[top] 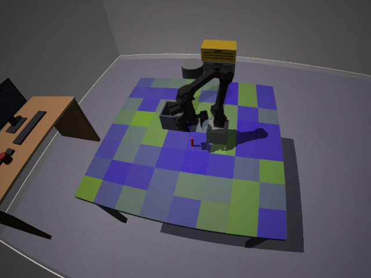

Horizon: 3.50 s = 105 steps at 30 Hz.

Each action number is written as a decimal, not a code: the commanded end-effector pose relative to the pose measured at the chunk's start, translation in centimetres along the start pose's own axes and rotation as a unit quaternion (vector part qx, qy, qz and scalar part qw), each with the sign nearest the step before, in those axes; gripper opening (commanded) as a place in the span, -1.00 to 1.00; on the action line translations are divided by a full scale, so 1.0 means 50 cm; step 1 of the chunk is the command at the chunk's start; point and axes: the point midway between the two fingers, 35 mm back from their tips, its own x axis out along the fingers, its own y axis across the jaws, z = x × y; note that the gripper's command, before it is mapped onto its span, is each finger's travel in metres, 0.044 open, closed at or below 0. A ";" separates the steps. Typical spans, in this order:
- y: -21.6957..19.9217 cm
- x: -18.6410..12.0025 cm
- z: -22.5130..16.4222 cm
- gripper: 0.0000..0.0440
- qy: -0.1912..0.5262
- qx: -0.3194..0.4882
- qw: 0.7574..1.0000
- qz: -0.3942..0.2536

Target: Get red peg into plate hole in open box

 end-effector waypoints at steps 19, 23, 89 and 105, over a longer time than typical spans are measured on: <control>0.019 0.140 0.023 0.77 -0.059 -0.013 0.998 -0.019; 0.026 0.164 0.026 0.79 -0.066 -0.015 0.998 -0.014; 0.129 0.161 -0.032 -1.00 -0.013 -0.020 0.993 0.113; 0.186 0.032 -0.031 -1.00 -0.001 -0.037 0.981 0.189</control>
